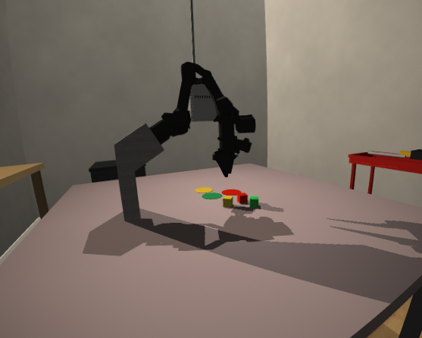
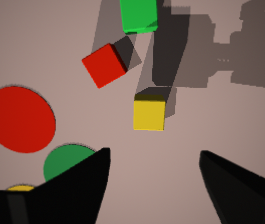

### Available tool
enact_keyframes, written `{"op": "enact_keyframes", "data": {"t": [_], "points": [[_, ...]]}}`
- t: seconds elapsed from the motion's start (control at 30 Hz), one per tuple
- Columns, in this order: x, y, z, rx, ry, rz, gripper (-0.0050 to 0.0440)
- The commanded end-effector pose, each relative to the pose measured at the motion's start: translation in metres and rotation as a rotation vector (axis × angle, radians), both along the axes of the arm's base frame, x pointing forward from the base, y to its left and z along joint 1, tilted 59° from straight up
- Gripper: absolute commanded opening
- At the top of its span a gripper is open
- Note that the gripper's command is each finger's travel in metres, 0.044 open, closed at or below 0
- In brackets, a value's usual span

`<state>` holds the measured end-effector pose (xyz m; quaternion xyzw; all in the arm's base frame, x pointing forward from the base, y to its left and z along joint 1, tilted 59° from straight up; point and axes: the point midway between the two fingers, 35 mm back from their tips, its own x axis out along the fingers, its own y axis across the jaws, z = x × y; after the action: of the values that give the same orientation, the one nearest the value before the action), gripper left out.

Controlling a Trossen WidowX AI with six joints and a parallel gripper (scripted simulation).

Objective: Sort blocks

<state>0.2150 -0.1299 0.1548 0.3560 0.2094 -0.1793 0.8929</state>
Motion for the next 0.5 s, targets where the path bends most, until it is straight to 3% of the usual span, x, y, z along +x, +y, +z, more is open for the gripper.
{"op": "enact_keyframes", "data": {"t": [0.0,0.23,0.47], "points": [[0.003,-0.001,-0.005,0.008,0.010,-0.003,0.0265],[0.043,-0.007,-0.031,0.013,0.016,-0.005,0.0265],[0.050,-0.009,-0.031,0.005,0.005,-0.005,0.0265]]}}
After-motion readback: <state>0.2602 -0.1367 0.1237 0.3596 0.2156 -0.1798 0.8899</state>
